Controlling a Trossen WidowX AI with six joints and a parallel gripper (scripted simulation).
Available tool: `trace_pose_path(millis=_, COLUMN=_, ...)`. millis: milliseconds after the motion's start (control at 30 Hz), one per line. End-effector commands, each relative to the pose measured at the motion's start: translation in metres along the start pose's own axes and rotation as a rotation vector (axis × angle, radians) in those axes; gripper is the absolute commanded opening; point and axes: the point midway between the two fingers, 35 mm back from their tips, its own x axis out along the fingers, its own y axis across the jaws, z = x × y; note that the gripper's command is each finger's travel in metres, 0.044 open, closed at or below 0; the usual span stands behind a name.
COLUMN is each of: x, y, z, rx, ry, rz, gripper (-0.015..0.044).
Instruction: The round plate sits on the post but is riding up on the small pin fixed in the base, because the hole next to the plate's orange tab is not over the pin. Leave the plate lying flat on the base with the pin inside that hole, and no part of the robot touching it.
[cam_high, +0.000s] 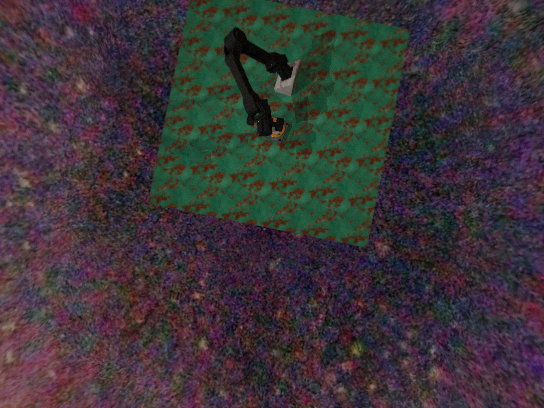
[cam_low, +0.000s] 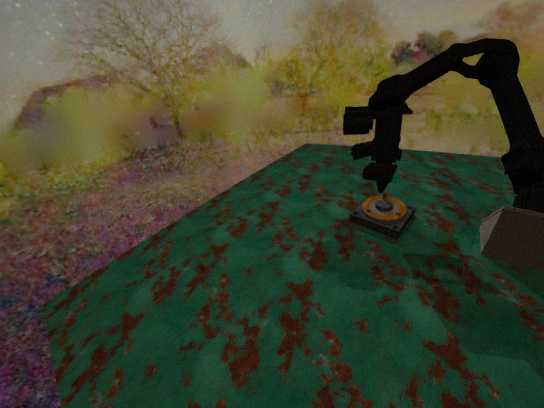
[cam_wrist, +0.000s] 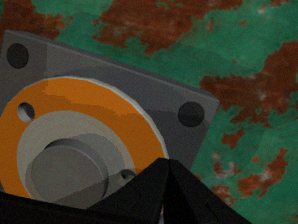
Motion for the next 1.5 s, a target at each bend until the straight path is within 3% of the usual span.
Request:
trace_pose_path(millis=0, x=0.002, y=-0.001, z=-0.007, rx=-0.010, ry=0.007, rz=-0.007, gripper=0.0000)
trace_pose_path(millis=700, x=0.002, y=-0.003, z=-0.018, rx=-0.010, ry=0.008, rz=-0.007, gripper=0.0000)
trace_pose_path(millis=1067, x=-0.045, y=-0.002, z=-0.019, rx=-0.011, ry=0.008, rz=-0.005, gripper=0.0000)
trace_pose_path(millis=1467, x=-0.039, y=-0.001, z=-0.019, rx=-0.020, ry=0.006, rz=-0.011, gripper=0.0000)
